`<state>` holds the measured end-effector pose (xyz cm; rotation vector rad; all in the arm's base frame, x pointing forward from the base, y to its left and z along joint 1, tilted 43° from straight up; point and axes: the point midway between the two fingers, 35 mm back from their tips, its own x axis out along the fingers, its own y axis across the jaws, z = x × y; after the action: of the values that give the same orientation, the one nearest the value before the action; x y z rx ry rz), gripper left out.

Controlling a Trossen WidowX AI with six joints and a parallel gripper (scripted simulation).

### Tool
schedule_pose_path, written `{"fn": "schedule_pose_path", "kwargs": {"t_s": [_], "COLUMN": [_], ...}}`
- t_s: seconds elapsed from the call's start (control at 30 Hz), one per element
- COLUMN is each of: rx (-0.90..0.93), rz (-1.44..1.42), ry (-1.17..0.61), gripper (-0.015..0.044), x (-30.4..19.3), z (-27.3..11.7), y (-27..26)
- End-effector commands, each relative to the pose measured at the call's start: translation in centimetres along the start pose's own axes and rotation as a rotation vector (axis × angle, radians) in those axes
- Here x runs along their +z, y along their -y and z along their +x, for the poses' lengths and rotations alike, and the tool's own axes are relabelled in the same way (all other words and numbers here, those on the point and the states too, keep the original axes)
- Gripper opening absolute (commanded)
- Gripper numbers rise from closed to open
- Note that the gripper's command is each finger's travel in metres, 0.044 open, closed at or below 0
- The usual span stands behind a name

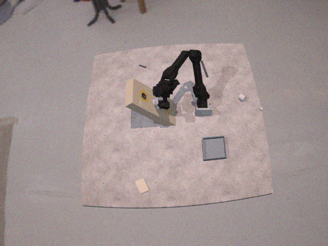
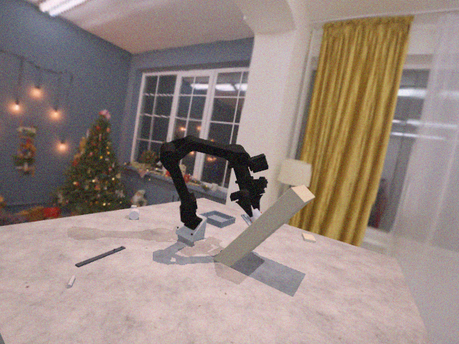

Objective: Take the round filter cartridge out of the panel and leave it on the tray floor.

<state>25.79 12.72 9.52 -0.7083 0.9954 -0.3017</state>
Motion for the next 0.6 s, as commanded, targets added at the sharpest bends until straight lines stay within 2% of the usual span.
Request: {"fn": "schedule_pose_path", "kwargs": {"t_s": [0.0, 0.43, 0.57], "rx": [0.0, 0.0, 0.0], "rz": [0.0, 0.0, 0.0], "ry": [0.0, 0.0, 0.001], "gripper": [0.0285, 0.0198, 0.0093], "x": [0.01, 0.01, 0.07], "z": [-0.05, -0.05, -0.07], "y": [-0.01, -0.01, -0.01]}}
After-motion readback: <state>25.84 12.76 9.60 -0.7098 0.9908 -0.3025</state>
